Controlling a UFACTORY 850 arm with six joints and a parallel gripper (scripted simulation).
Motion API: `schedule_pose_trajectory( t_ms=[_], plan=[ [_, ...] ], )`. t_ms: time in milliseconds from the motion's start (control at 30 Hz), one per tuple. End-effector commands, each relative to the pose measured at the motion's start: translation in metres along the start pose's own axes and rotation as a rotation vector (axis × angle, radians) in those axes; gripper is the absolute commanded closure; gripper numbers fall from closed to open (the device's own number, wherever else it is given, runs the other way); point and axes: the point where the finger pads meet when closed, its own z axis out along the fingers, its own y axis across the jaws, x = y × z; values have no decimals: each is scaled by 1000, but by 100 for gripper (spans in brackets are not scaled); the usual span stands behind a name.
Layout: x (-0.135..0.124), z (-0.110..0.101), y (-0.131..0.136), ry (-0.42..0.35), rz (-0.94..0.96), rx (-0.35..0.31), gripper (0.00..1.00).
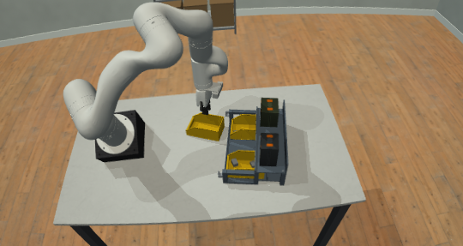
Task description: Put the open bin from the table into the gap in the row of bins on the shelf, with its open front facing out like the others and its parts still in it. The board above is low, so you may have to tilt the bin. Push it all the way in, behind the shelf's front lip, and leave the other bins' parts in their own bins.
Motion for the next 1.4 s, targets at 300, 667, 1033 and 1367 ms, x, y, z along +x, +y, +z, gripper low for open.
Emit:
schedule_pose_trajectory(
  t_ms=[300,667,1033,1367],
  plan=[
    [1,9,-1,1,0,1,71],
    [1,17,-1,1,0,1,71],
    [1,19,-1,1,0,1,71],
    [1,29,-1,1,0,1,71]
  ],
)
